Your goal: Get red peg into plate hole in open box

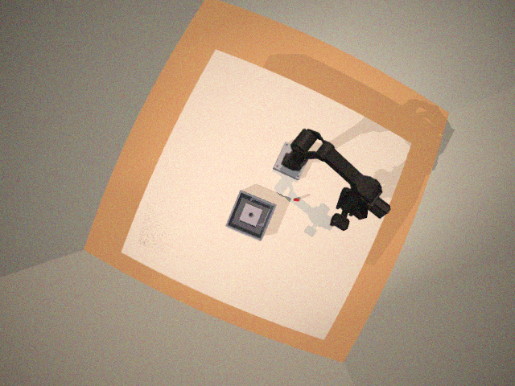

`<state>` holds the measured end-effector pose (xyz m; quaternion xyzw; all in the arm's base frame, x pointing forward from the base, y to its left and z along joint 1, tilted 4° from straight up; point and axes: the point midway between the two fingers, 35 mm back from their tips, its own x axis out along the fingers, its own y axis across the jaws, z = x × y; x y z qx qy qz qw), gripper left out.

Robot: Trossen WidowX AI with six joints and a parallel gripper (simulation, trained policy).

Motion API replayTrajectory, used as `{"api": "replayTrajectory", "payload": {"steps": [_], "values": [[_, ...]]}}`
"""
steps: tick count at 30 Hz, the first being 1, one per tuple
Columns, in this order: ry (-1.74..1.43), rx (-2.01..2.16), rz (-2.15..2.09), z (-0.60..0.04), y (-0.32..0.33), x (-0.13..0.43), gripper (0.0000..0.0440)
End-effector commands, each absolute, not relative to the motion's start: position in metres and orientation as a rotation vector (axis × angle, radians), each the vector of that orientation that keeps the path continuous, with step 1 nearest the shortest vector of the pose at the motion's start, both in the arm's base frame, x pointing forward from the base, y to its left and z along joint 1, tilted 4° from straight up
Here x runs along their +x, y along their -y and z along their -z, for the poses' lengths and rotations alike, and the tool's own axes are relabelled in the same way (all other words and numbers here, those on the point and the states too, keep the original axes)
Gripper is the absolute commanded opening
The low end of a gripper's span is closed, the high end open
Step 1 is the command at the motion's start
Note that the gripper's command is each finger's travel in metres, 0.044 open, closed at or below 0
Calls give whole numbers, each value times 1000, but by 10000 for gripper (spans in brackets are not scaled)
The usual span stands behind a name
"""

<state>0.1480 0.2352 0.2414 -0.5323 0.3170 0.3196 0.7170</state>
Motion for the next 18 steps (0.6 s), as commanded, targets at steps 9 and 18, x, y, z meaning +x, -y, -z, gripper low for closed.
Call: {"api": "replayTrajectory", "payload": {"steps": [9,18], "values": [[-919,-876,-532,-223,-204,158,440],[-1082,-635,-356,-204,-181,162,440]]}}
